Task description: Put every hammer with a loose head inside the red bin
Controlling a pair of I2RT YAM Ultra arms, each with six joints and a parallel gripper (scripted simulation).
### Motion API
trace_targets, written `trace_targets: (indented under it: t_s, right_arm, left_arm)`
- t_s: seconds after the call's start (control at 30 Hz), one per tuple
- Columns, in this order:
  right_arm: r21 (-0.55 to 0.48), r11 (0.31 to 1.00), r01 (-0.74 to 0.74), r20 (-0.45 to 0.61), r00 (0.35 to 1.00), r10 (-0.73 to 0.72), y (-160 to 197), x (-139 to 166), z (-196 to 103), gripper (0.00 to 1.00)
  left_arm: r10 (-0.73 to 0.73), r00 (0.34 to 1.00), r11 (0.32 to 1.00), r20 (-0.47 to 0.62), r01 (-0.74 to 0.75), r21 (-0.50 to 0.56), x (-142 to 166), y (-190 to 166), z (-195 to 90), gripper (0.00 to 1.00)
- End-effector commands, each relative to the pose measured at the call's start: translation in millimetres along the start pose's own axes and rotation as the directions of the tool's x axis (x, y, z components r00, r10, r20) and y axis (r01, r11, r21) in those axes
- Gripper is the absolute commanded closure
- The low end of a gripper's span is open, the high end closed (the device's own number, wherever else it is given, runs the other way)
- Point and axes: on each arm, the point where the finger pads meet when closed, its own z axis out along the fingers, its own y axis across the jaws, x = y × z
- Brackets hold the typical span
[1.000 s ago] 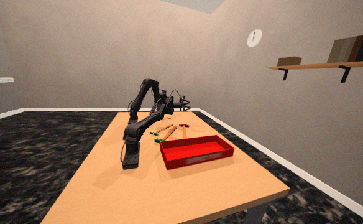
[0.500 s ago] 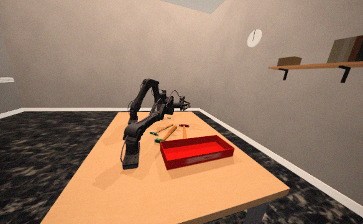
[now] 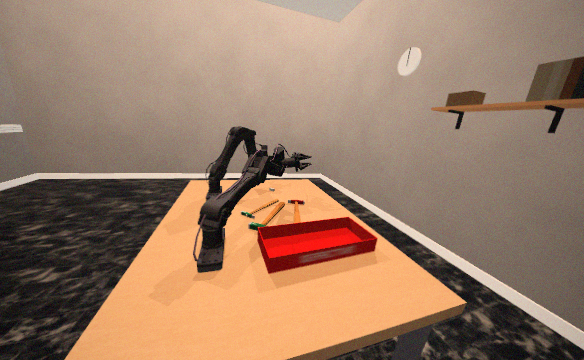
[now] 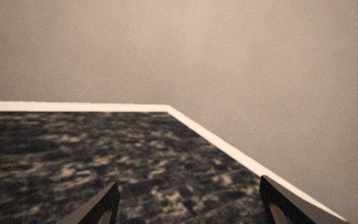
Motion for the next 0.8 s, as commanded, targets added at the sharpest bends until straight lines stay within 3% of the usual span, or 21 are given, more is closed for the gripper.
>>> trace_targets:
  t_s: [0.0, 0.23, 0.4, 0.53, 0.77]
  right_arm:
    - [-0.080, 0.991, 0.104, 0.119, 0.988, -0.094, -13.0, -10.8, 10.4, 0.55]
    - [-0.173, 0.916, 0.362, 0.262, 0.913, -0.312, 1.3, 3.9, 6.5, 0.55]
    - [-0.209, 0.858, 0.469, 0.344, 0.857, -0.385, 9.9, 12.2, 1.1, 0.55]
    - [-0.254, 0.759, 0.599, 0.452, 0.768, -0.454, 18.0, 34.1, -10.4, 0.55]
    - [-0.307, 0.569, 0.763, 0.616, 0.615, -0.492, 30.8, 84.7, -41.0, 0.55]
  left_arm:
    - [-0.008, 1.000, 1.000, 0.014, 0.008, 0.003, -5.9, -1.7, 0.9, 0.00]
    - [-0.008, 1.000, 1.000, 0.014, 0.008, 0.003, -5.9, -1.7, 0.9, 0.00]
    - [-0.008, 1.000, 1.000, 0.014, 0.008, 0.003, -5.9, -1.7, 0.9, 0.00]
    - [-0.018, 1.000, 1.000, -0.011, 0.018, 0.023, -1.0, -10.5, 2.1, 0.45]
    - [-0.045, 0.991, 0.995, -0.129, 0.056, 0.082, 22.8, -43.4, -1.7, 0.45]
